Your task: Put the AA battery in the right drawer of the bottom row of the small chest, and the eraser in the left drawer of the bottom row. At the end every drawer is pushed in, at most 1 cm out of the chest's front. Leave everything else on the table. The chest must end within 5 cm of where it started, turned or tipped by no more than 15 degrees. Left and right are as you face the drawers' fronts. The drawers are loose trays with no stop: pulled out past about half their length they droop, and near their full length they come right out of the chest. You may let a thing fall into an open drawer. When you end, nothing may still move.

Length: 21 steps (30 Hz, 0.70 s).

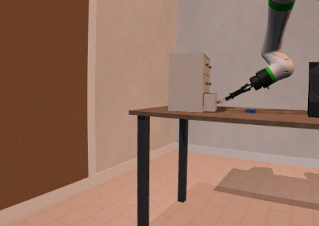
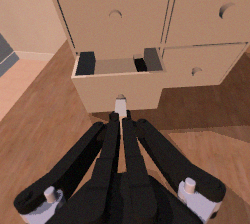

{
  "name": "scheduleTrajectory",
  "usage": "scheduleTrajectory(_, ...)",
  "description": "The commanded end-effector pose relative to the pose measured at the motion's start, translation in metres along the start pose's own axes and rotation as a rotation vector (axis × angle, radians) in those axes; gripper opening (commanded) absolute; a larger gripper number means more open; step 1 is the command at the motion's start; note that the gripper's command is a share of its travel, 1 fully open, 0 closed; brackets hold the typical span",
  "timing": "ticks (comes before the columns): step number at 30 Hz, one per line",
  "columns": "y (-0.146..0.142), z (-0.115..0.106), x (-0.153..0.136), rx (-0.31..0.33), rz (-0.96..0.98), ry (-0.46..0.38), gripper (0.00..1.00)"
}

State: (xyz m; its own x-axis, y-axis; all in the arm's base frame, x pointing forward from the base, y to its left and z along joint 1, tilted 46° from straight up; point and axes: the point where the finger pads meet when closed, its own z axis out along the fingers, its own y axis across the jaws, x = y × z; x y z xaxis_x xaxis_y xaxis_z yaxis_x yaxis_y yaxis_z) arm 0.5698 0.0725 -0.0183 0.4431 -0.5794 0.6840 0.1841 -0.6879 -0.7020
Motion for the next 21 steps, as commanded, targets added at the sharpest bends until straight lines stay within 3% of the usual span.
scheduleTrajectory(1,0.000,0.005,0.003,0.000,0.000,0.000,0.00)
scheduleTrajectory(21,0.000,0.033,0.019,0.000,0.000,0.000,0.00)
